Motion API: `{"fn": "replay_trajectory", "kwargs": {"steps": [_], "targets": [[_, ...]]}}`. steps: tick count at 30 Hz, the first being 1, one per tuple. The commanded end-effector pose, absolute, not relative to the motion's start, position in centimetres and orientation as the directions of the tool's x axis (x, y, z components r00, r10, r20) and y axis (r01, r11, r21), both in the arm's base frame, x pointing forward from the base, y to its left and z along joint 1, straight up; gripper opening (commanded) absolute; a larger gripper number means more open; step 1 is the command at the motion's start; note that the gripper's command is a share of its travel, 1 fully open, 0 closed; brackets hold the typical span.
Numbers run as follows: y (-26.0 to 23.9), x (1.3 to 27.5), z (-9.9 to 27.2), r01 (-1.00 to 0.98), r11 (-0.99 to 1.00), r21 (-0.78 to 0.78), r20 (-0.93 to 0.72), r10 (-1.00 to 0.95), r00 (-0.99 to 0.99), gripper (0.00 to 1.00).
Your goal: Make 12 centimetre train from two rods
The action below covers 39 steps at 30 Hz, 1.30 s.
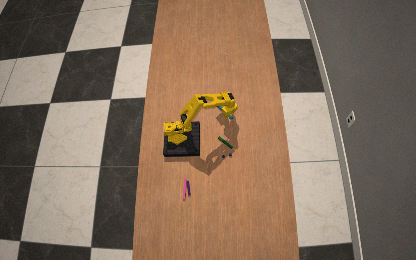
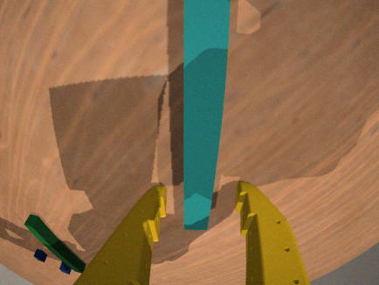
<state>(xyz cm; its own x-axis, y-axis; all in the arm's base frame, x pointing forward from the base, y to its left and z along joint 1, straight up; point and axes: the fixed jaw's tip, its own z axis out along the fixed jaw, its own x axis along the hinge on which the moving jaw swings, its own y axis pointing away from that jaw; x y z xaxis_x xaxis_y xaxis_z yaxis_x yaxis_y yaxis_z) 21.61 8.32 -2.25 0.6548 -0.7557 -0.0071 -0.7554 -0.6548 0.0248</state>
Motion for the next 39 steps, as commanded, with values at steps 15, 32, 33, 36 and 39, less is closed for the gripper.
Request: {"fn": "replay_trajectory", "kwargs": {"steps": [15, 32, 33, 36, 39], "targets": [[8.07, 21.42, -1.87, -0.761, -0.648, 0.008, -0.003, -0.761, 0.648, 0.17], [8.08, 21.44, -1.63, -0.761, -0.648, 0.008, -0.003, -0.761, 0.648, 0.17], [8.08, 21.44, -1.63, -0.761, -0.648, 0.008, -0.003, -0.761, 0.648, 0.17], [8.08, 21.45, -1.35, -0.761, -0.648, 0.008, -0.003, -0.761, 0.648, 0.17], [8.08, 21.45, -1.0, -0.761, -0.648, 0.008, -0.003, -0.761, 0.648, 0.17]]}}
